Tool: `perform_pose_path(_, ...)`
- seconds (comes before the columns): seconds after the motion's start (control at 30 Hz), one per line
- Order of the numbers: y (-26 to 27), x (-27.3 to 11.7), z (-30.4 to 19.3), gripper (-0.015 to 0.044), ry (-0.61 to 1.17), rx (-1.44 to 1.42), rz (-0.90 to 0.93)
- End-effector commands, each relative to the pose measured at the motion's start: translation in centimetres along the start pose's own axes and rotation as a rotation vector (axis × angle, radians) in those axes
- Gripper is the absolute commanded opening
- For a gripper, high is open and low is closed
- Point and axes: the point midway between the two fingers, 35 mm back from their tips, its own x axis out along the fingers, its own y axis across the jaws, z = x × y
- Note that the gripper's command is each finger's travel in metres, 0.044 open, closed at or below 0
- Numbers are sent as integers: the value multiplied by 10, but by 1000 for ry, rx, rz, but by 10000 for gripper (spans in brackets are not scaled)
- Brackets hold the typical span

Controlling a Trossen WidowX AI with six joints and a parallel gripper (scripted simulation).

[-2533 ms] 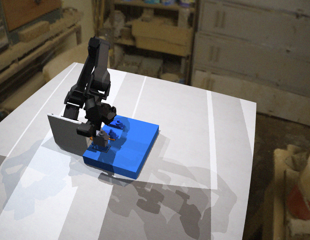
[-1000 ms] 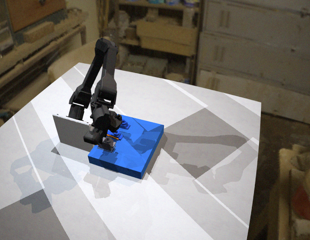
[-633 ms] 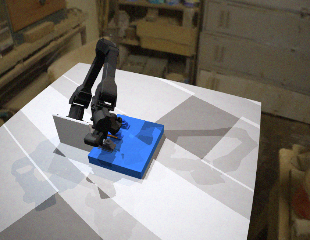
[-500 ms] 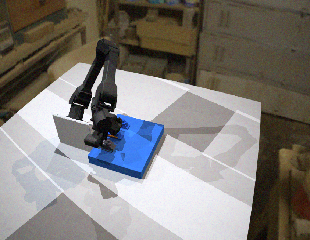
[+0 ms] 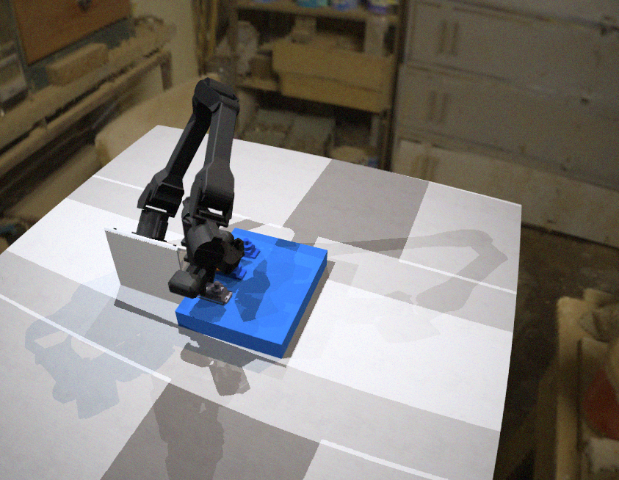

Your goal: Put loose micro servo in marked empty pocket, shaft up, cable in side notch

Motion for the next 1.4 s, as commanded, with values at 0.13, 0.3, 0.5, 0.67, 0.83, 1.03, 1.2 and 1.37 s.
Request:
perform_pose_path(0.13, 0, -14, 0, 187, -1, 2, -1)
perform_pose_path(0.3, 2, -35, -2, 187, -1, 2, -1)
perform_pose_path(0.5, -3, -46, 20, 319, -9, 7, -3)
perform_pose_path(0.67, -5, -73, 63, 440, -8, 3, -4)
perform_pose_path(0.83, 0, -98, 103, 440, -5, -1, -3)
perform_pose_path(1.03, 1, -114, 107, 440, -7, -5, -6)
perform_pose_path(1.2, 2, -148, 100, 440, -10, -16, -13)
perform_pose_path(1.37, 2, -148, 100, 440, -10, -16, -13)
